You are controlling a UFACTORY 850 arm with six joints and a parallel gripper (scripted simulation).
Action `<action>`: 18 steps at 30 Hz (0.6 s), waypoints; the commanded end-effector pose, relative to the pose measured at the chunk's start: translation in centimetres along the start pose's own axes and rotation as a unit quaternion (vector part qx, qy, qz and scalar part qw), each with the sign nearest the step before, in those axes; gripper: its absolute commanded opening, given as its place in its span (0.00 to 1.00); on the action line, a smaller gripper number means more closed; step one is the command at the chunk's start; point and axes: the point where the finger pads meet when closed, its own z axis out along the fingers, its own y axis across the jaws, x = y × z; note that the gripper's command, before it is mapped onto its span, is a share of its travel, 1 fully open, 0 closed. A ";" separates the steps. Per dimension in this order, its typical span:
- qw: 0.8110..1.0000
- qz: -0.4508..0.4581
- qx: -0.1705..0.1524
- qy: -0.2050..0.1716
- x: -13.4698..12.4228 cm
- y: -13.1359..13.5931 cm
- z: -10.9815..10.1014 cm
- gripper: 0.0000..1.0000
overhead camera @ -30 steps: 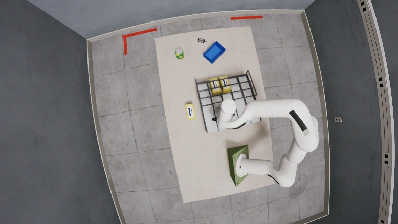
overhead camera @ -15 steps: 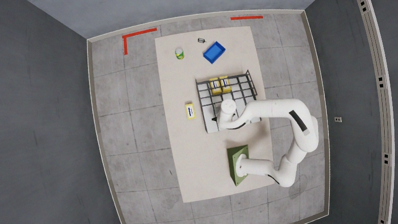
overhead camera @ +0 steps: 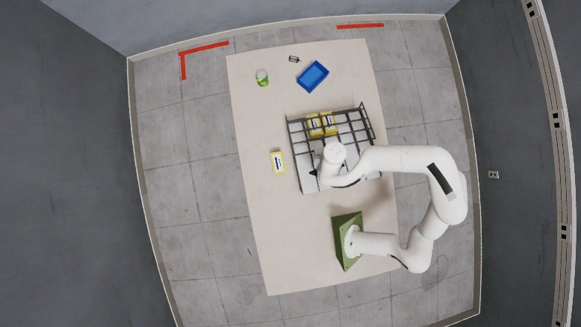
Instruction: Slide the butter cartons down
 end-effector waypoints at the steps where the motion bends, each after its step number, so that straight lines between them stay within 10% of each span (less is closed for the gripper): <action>1: 1.000 0.000 0.001 0.001 0.1 0.0 -0.1 1.00; 5: 1.000 0.000 0.001 0.001 0.1 0.0 -0.1 1.00; 6: 0.990 0.000 0.000 0.140 -1.5 0.0 -6.7 1.00; 18: 0.989 0.000 0.000 0.149 -2.9 0.0 -9.8 1.00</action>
